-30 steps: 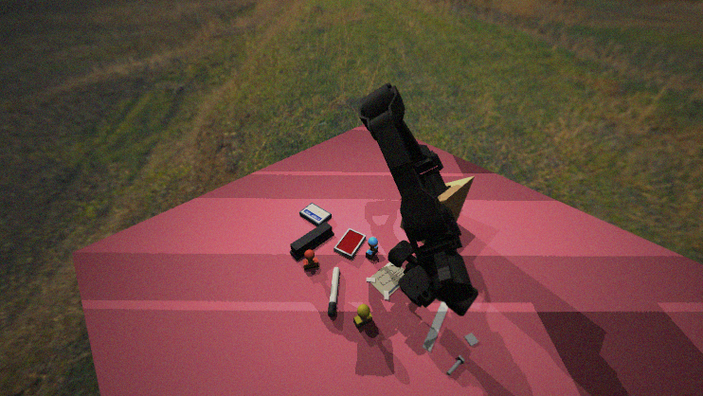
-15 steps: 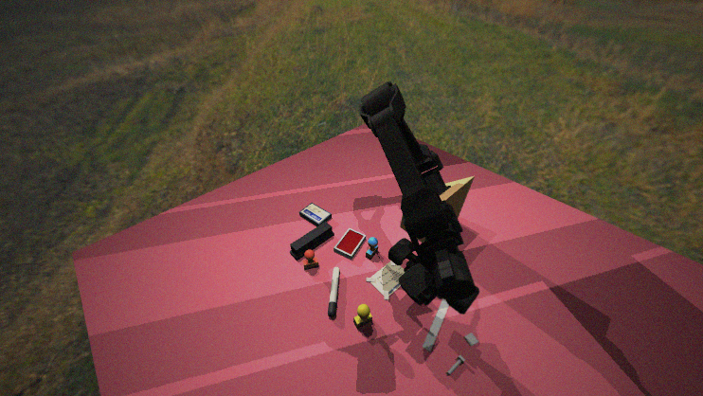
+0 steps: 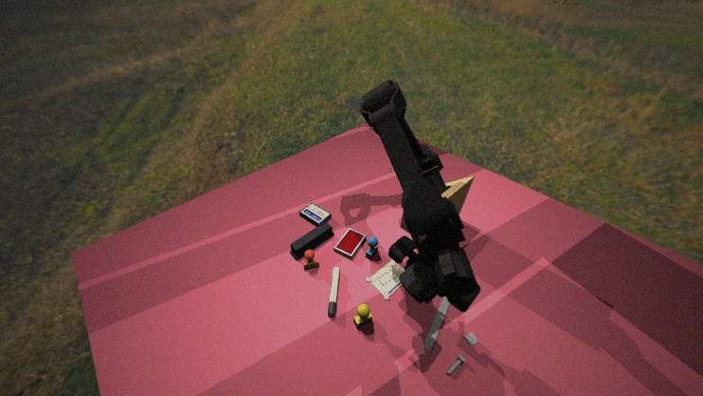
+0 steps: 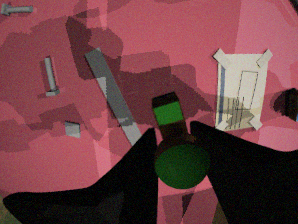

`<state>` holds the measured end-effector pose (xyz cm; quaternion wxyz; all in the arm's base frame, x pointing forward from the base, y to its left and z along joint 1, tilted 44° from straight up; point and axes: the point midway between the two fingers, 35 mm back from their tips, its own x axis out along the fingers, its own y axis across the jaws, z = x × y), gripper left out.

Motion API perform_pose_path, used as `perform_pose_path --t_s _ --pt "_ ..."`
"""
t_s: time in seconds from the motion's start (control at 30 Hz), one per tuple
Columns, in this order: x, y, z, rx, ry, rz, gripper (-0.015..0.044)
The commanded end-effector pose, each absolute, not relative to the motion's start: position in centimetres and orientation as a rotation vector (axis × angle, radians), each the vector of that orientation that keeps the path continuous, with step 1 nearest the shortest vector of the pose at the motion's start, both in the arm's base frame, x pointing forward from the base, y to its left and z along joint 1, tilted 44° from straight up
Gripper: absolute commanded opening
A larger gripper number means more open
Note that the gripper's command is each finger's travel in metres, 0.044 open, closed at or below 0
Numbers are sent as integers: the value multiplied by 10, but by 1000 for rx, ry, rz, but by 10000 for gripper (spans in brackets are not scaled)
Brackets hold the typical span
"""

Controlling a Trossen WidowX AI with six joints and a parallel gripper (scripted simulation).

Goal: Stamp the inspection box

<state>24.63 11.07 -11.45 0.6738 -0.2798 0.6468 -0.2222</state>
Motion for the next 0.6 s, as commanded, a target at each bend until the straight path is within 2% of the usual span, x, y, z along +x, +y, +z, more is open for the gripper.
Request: perform_pose_path --t_s 0.0,0.57 --pt "246 112 -113 -623 1459 -502 0" --pt "245 118 -107 -622 1460 -501 0"
